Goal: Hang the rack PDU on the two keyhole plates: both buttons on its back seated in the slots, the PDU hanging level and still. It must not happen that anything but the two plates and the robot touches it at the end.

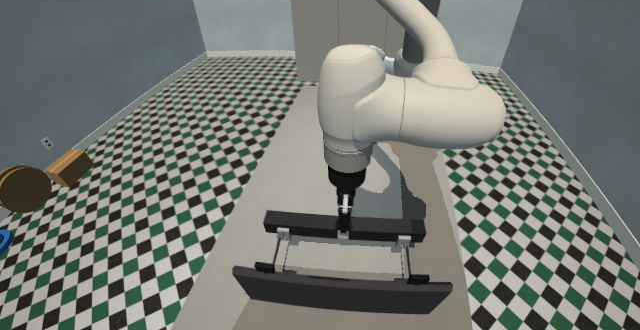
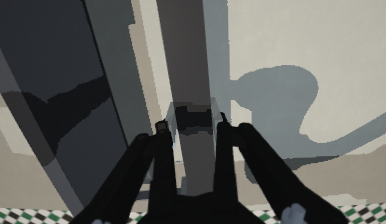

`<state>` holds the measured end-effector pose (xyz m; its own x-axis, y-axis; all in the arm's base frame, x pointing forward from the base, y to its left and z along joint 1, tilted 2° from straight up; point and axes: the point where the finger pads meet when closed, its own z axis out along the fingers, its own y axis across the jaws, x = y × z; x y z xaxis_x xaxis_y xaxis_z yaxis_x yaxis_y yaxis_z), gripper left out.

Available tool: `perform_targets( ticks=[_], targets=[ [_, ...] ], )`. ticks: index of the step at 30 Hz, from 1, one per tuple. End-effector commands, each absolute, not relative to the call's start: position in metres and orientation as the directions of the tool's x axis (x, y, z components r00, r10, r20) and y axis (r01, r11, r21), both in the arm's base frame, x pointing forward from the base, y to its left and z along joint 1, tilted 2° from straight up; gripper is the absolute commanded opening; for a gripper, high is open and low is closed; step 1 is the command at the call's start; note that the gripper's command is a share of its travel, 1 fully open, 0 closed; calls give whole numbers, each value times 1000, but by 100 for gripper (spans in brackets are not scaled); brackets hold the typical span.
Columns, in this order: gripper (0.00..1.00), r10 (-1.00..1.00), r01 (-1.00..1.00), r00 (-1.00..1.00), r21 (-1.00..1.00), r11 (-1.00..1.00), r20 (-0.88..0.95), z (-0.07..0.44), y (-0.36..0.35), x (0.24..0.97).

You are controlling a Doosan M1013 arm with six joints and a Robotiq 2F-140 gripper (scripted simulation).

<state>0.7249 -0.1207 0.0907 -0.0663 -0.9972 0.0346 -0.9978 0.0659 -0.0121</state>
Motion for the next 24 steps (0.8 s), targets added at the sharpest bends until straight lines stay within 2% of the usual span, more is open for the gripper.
perform_targets(
  ticks=[1, 24],
  targets=[
    [0, -997, -998, -66, -12, 66, 34, 91, -121, 727],
    [0, -997, -998, -66, -12, 66, 34, 91, -121, 729]
  ],
)
